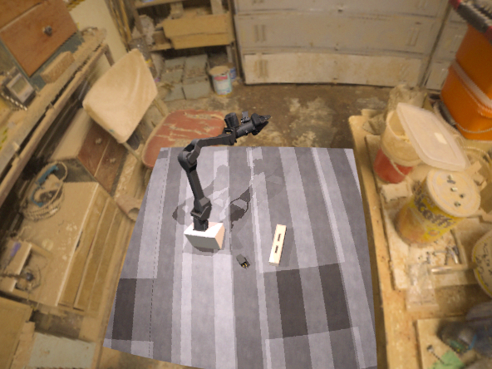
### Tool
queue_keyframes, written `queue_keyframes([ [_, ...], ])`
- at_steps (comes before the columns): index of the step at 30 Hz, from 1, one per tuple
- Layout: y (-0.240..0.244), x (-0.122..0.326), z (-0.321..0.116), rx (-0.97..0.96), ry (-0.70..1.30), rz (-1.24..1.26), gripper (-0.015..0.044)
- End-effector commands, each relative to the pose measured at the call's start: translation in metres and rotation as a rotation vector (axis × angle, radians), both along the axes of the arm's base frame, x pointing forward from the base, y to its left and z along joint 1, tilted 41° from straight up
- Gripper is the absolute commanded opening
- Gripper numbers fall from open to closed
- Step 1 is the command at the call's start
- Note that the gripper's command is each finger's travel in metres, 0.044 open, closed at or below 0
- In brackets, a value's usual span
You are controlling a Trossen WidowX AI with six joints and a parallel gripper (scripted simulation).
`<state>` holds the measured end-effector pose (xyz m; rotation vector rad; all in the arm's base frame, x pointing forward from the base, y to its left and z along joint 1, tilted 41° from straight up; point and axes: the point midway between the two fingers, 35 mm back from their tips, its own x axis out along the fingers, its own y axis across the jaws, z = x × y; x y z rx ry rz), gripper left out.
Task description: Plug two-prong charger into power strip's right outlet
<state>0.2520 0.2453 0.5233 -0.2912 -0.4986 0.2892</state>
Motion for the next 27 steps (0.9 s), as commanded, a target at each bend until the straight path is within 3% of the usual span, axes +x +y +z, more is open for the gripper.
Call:
queue_keyframes([
  [1,0.006,0.018,-0.018,-0.045,0.035,-0.005,0.044],
  [27,-0.022,0.132,-0.152,-0.278,0.362,-0.094,0.044],
])
